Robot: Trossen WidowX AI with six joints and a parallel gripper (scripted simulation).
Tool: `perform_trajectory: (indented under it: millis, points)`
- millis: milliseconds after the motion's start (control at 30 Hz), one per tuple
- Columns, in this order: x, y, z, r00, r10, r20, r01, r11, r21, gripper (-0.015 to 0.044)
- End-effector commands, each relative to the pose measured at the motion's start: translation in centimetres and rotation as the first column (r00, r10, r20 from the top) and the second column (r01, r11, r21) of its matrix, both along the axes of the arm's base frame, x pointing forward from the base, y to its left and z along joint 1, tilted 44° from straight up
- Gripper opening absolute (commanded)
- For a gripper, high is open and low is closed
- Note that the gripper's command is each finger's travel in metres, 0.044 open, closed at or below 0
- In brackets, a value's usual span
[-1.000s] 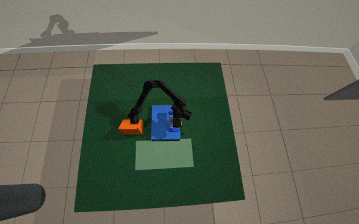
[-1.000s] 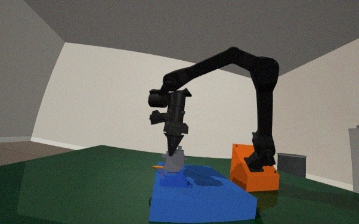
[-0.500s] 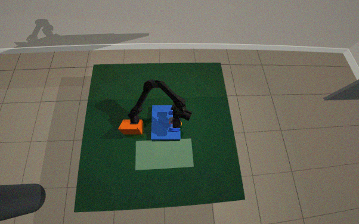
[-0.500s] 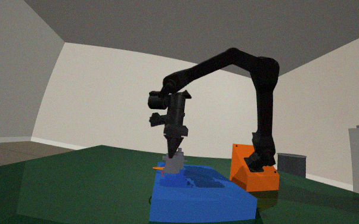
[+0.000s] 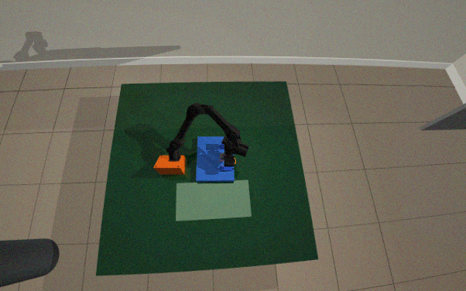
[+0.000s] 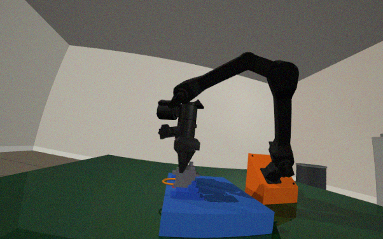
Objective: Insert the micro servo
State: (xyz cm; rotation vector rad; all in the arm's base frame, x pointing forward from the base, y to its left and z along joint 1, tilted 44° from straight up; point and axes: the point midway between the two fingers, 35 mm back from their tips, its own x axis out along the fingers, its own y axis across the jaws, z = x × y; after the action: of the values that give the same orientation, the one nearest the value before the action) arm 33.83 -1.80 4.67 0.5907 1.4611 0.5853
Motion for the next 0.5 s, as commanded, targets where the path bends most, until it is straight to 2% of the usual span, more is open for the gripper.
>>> perform_trajectory:
  millis: [0,467]
  points:
    - [-0.02,0.25,-0.29,1.000,-0.007,-0.003,0.007,1.000,0.005,0.0000]
    - [0.01,1.14,-1.21,1.000,-0.007,-0.003,0.007,1.000,0.005,0.0000]
